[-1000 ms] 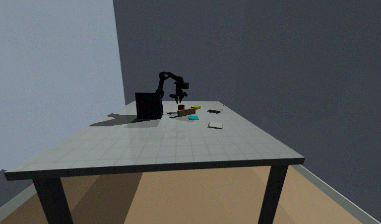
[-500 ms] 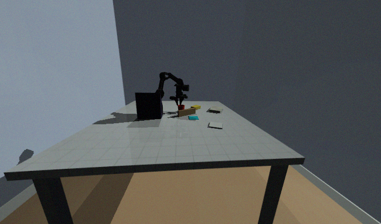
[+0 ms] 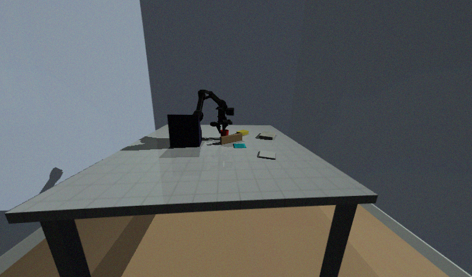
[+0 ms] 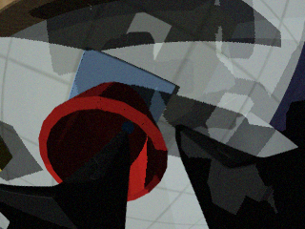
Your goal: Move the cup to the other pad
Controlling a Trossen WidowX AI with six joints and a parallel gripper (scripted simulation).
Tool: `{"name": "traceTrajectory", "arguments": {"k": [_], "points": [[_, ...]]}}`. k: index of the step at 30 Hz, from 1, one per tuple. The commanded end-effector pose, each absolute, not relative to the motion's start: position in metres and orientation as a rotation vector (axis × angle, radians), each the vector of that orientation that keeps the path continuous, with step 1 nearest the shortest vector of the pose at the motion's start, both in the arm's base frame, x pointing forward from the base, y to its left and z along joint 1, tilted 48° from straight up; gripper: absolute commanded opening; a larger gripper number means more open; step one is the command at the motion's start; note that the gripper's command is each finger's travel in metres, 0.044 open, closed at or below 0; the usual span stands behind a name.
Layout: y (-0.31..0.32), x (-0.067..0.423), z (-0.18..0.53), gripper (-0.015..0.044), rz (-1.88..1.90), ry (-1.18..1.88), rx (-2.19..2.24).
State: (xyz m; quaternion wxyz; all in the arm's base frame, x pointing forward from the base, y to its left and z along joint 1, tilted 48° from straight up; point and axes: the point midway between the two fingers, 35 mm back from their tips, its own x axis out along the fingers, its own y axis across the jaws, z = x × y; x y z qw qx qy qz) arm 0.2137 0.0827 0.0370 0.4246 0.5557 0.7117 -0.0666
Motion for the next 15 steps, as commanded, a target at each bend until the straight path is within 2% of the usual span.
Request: {"name": "traceTrajectory", "arguments": {"k": [1, 12, 15], "points": [[0.0888, 0.2121, 0.0323, 0.0148, -0.167, 1.786, 1.399], [0.0967, 0.2104, 0.0263, 0.0148, -0.164, 1.788, 1.401], [0.095, 0.211, 0.0273, 0.0069, -0.163, 1.784, 1.393]]}}
